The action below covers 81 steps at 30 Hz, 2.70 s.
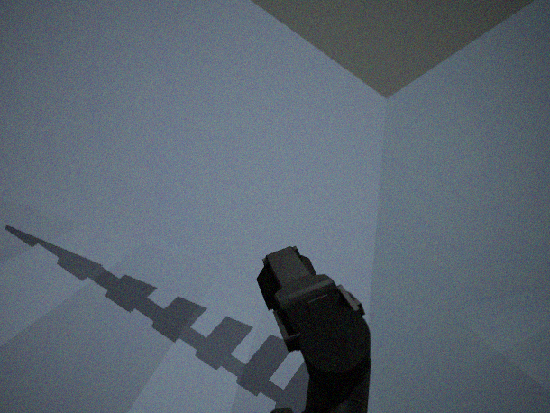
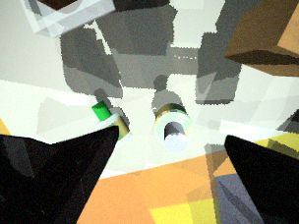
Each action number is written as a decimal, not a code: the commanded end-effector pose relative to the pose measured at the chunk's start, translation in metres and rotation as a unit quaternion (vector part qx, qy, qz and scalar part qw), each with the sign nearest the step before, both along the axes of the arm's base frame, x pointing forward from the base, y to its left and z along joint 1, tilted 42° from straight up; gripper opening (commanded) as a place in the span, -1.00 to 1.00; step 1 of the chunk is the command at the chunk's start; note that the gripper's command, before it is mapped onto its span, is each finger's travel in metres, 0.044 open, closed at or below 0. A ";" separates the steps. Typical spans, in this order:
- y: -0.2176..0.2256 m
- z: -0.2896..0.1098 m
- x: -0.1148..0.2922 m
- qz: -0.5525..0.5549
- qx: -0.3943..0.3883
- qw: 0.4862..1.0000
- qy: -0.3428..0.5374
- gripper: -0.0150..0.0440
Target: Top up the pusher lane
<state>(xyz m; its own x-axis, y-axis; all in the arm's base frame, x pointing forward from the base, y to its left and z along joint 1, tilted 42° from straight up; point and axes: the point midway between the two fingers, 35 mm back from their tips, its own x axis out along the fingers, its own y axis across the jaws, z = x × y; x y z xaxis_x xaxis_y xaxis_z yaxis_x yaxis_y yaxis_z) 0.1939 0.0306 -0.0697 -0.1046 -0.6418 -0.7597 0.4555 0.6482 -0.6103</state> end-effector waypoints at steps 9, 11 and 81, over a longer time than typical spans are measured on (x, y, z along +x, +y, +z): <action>-0.015 -0.015 -0.005 0.003 -0.005 1.000 0.006 1.00; -0.017 -0.017 -0.005 0.003 -0.005 1.000 0.006 1.00; -0.046 0.062 0.098 0.128 0.012 0.986 0.111 -0.49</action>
<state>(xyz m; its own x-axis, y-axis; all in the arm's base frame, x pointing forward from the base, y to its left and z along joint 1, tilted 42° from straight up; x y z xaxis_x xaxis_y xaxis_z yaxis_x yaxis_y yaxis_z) 0.2819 -0.0019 -0.0105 -0.1152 -0.6421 -0.7579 0.1685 0.7393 -0.6519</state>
